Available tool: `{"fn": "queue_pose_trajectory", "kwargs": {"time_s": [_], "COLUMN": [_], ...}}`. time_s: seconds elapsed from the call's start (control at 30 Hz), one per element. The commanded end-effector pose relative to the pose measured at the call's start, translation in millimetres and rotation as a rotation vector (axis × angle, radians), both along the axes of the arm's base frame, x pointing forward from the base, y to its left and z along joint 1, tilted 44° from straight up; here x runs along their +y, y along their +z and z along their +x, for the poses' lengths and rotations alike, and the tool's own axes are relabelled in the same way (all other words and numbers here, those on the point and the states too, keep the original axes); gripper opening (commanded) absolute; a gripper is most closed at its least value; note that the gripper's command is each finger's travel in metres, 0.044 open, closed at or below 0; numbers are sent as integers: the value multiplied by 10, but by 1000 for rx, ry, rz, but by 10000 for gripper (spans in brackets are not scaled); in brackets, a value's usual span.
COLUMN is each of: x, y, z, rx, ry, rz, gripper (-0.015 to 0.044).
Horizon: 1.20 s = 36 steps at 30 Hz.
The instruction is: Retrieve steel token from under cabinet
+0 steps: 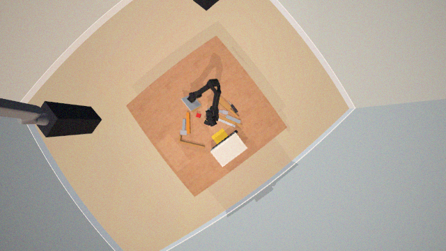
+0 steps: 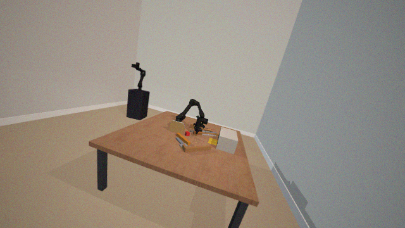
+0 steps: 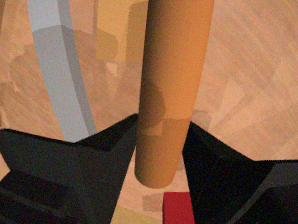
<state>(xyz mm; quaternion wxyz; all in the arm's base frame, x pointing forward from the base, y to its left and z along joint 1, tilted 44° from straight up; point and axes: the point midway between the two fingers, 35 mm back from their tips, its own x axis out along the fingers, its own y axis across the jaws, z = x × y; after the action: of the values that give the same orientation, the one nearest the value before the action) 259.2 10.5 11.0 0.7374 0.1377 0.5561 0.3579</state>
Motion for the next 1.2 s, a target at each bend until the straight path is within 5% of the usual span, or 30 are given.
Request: {"fn": "queue_pose_trajectory", "kwargs": {"time_s": [0.0, 1.17], "x": [10, 84], "y": [21, 89], "z": [5, -14], "rx": [-12, -12], "ry": [4, 4], "rz": [5, 6], "gripper": [0, 0]}}
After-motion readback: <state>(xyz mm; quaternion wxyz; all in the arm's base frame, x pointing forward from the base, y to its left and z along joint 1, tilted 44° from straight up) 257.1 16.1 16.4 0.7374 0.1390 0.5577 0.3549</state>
